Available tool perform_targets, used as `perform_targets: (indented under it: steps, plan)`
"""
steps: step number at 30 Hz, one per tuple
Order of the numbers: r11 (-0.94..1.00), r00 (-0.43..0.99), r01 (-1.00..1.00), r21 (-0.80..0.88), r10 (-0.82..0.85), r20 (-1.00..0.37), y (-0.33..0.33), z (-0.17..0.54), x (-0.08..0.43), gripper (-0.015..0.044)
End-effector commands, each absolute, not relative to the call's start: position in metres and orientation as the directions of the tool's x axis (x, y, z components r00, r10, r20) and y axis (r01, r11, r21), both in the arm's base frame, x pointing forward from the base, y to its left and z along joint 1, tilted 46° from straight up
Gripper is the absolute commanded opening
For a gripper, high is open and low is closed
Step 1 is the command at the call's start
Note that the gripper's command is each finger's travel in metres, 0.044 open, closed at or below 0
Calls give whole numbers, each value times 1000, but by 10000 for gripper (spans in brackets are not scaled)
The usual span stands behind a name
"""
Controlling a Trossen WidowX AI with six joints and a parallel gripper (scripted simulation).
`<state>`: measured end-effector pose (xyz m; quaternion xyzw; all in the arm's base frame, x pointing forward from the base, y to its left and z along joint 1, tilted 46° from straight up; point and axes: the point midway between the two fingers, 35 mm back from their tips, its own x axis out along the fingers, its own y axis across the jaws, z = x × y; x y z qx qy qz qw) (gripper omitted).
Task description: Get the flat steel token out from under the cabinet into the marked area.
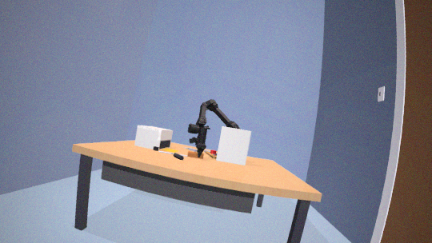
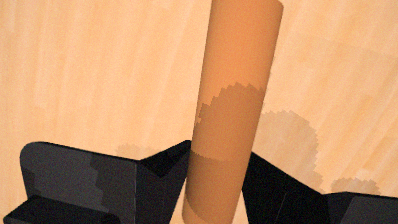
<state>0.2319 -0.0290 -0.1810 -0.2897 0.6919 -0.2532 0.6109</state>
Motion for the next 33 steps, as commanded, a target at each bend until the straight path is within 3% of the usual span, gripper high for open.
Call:
perform_targets:
  steps: [1, 33]
  plan:
    - [703, -82, -132, -699, -710, -699, -28, -181, 232, 0]
    - [672, -82, -376, -638, -710, -699, -27, -181, 232, 0]
